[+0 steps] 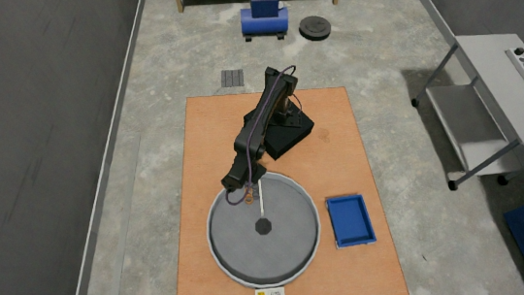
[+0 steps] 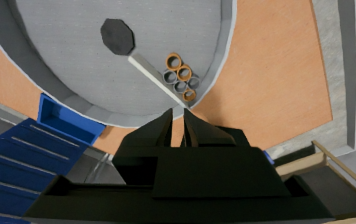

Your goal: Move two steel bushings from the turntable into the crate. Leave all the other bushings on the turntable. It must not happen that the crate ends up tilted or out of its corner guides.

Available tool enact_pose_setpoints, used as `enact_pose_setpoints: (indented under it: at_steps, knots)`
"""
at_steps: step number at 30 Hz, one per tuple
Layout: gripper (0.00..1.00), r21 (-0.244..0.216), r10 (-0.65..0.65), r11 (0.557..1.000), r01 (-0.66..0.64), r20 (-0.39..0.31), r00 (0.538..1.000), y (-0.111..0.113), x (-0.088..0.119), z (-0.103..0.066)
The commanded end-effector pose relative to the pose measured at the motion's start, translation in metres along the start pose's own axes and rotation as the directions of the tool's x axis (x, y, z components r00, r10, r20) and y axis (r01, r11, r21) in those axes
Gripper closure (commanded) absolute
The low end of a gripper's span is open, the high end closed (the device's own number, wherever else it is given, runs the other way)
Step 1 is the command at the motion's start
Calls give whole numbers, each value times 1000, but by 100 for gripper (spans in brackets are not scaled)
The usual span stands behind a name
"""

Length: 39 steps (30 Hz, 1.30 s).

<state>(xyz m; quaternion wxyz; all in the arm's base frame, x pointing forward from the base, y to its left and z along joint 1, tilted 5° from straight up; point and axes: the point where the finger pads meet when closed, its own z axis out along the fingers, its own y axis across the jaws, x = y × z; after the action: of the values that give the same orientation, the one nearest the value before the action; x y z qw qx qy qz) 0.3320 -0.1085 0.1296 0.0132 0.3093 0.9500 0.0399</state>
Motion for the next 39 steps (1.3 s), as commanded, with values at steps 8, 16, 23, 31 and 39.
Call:
enact_pose_setpoints:
  at_steps: [8, 16, 23, 31, 39]
  knots:
    - [85, 3, 12, 1000, -12, 46, 999, -3, -10, -12]
    - [85, 3, 12, 1000, -12, 46, 999, -3, -10, -12]
    - [85, 3, 12, 1000, -12, 46, 999, -3, -10, -12]
    - [85, 3, 12, 1000, -12, 46, 999, -3, -10, -12]
    - [87, 0, -26, 1000, 26, 69, 997, -3, -14, -13]
